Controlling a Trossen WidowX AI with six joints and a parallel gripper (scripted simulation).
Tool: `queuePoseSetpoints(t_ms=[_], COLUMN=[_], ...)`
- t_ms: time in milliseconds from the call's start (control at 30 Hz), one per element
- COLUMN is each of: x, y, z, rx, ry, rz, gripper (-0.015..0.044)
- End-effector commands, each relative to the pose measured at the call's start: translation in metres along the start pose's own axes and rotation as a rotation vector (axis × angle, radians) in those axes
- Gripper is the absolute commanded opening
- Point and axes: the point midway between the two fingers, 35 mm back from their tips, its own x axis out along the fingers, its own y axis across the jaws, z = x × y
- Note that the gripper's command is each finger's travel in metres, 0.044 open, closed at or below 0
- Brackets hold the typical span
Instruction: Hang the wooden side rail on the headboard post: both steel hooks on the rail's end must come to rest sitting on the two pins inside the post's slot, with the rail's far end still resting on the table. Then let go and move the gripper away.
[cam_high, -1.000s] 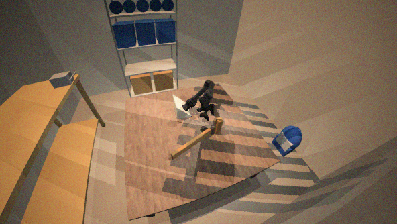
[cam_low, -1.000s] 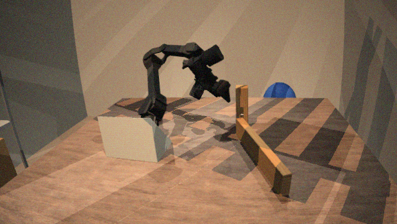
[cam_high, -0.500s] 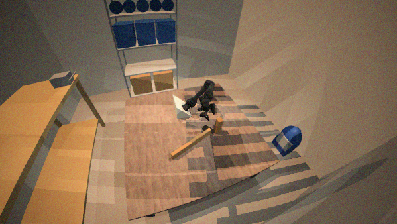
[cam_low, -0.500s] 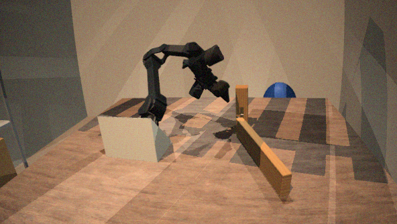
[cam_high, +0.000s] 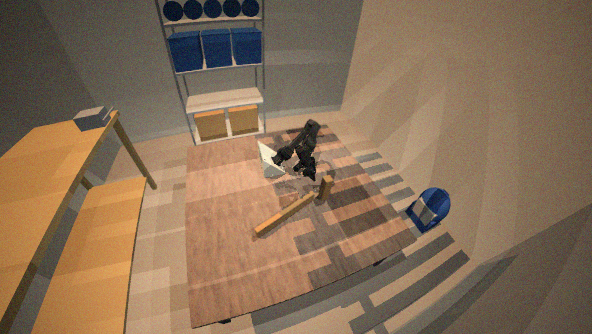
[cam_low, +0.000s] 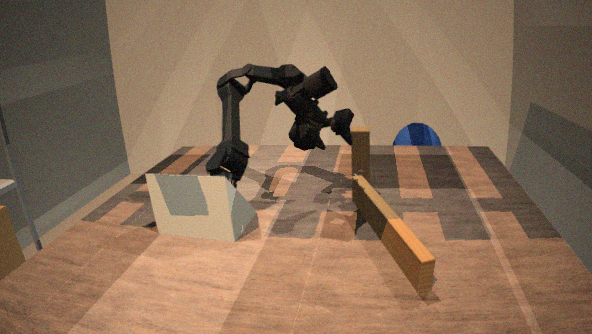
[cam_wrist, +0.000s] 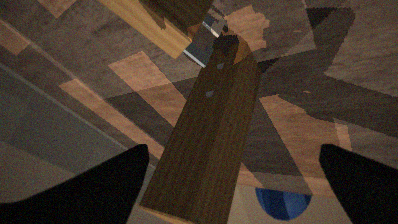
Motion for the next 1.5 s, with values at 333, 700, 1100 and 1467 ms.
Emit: queuePoseSetpoints(t_ms=[333,700,1100,1467], x=[0.002,0.001,0.001,0.001], y=[0.029,0.046,0.049,0.049], z=[0.019,0.032,0.043,0.043], rx=[-1.239,-2.277,-2.958,-2.958], ry=[0.097,0.099,0.069,0.069], rz=[0.078,0.229,0.397,0.397], gripper=[0.044,0.044,0.044,0.044])
